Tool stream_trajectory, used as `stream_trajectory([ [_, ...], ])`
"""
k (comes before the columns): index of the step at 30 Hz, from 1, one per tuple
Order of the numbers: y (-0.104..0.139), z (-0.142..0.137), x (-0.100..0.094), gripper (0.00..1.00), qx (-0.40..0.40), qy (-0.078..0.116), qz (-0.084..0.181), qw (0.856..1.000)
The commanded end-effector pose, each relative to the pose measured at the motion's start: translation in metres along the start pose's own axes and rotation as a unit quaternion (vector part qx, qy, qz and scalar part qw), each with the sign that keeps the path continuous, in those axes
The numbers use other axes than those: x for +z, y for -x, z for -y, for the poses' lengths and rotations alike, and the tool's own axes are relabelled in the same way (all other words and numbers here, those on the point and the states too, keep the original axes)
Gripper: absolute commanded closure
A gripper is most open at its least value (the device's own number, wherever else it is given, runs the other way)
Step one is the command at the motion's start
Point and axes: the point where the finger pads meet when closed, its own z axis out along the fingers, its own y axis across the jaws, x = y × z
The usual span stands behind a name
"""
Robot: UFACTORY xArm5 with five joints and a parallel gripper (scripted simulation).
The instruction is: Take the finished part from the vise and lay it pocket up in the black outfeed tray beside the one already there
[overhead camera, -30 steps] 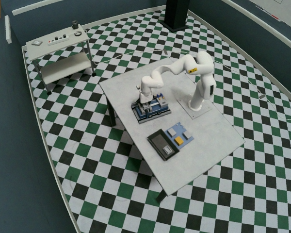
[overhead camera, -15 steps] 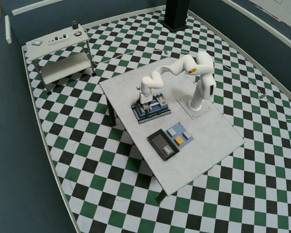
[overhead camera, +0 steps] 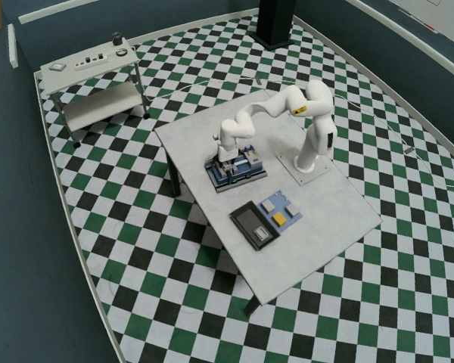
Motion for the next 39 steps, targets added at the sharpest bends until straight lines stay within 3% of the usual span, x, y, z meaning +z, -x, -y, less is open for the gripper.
stream_trajectory([
  [1,-0.0003,0.0014,-0.0017,0.31,0.000,-0.002,-0.001,1.000],
  [8,-0.0003,0.0014,-0.0017,0.31,0.000,-0.002,-0.001,1.000],
  [9,-0.0003,0.0014,-0.0017,1.00,0.000,-0.002,-0.001,1.000],
  [39,-0.0003,0.0014,-0.0017,1.00,0.000,-0.002,-0.001,1.000],
])
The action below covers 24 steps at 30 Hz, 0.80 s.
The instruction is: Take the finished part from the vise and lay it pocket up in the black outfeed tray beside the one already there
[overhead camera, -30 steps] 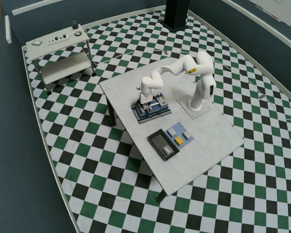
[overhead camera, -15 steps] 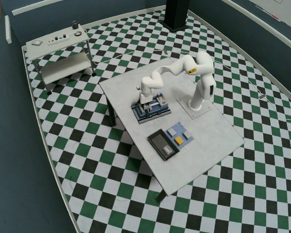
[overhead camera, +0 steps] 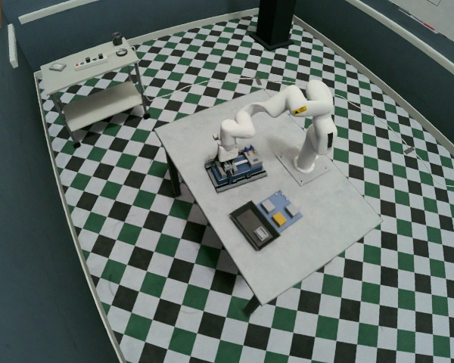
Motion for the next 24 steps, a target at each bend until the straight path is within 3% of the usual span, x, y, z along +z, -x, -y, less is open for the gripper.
stream_trajectory([
  [1,-0.0003,0.0015,-0.0019,1.00,0.000,-0.002,-0.001,1.000],
  [24,-0.0003,0.0015,-0.0055,1.00,0.000,-0.003,-0.001,1.000],
])
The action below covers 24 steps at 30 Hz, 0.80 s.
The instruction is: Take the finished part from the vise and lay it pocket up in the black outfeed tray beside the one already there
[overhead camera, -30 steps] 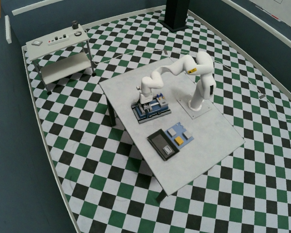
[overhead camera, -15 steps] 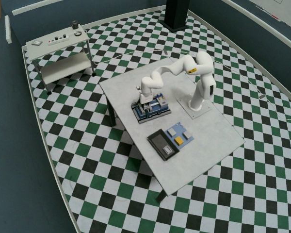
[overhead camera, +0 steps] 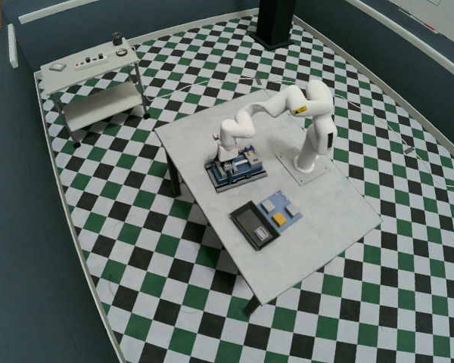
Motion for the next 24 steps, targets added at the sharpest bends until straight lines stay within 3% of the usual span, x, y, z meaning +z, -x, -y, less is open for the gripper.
stream_trajectory([
  [1,0.000,0.002,-0.005,1.00,0.000,-0.003,-0.001,1.000],
  [24,0.000,0.001,-0.037,1.00,0.000,-0.003,-0.001,1.000],
])
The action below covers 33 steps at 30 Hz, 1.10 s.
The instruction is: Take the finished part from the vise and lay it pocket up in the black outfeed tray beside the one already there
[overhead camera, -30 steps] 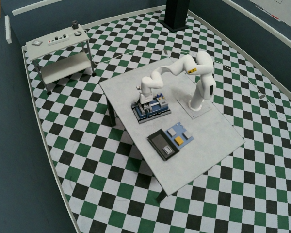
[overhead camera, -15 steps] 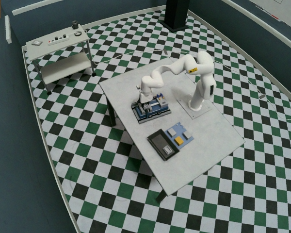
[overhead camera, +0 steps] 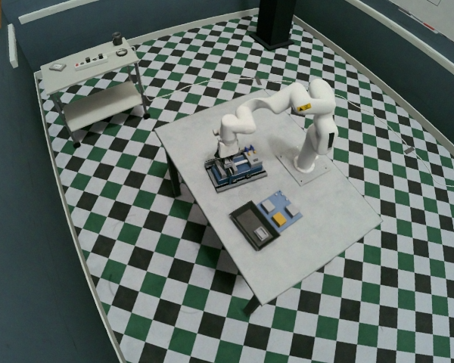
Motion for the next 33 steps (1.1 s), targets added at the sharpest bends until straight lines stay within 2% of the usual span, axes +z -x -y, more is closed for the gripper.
stream_trajectory([
  [1,0.000,0.001,-0.008,1.00,0.000,-0.002,-0.001,1.000],
  [18,0.000,0.001,-0.016,1.00,0.000,-0.002,-0.001,1.000],
  [21,0.006,0.003,-0.016,1.00,-0.002,-0.002,-0.001,1.000],
  [25,0.040,0.013,-0.017,1.00,-0.015,-0.003,-0.001,1.000],
  [29,0.102,0.023,-0.017,1.00,-0.038,-0.003,-0.002,0.999],
  [31,0.102,0.023,-0.017,1.00,-0.038,-0.003,-0.002,0.999],
  [33,0.144,0.026,-0.017,1.00,-0.052,-0.003,-0.003,0.999],
])
